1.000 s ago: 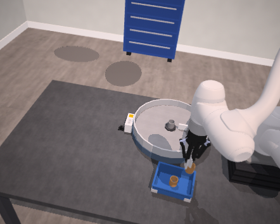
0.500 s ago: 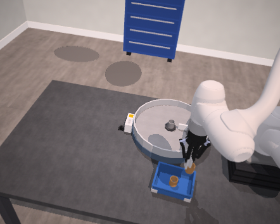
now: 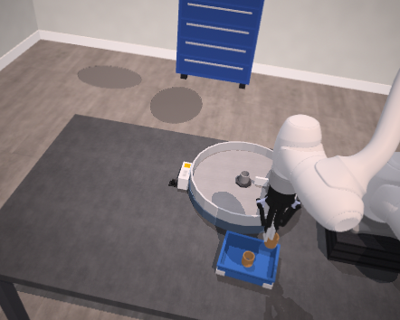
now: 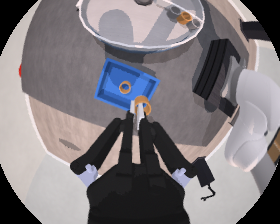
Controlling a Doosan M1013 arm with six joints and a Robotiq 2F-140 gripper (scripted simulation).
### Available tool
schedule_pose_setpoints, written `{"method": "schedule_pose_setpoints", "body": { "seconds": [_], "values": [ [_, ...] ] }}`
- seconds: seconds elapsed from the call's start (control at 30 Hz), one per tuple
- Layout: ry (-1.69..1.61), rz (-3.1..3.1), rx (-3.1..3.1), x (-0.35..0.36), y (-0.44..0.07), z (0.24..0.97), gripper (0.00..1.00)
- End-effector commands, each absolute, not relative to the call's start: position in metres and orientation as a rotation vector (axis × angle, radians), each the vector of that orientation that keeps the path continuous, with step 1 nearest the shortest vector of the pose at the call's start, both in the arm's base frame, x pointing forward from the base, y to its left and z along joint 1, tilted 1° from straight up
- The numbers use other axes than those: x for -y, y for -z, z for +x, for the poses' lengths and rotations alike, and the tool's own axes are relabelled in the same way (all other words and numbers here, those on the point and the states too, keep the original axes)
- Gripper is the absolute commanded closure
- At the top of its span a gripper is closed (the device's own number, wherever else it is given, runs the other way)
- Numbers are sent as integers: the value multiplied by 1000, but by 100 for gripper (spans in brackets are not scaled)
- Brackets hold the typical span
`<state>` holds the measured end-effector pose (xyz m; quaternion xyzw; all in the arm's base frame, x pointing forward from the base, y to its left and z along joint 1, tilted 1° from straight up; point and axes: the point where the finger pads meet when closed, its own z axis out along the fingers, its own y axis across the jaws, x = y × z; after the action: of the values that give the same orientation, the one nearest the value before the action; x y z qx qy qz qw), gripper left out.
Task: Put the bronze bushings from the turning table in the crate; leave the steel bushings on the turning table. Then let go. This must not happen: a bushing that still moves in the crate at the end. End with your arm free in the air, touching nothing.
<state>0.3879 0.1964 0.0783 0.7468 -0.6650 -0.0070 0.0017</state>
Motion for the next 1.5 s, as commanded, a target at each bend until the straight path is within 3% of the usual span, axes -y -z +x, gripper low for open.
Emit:
{"method": "schedule_pose_setpoints", "body": {
  "seconds": [0.0, 1.47],
  "values": [
    [18, 2346, 2090, -199, -78, 391, 100],
    [18, 2346, 2090, -202, -78, 395, 100]
  ]
}}
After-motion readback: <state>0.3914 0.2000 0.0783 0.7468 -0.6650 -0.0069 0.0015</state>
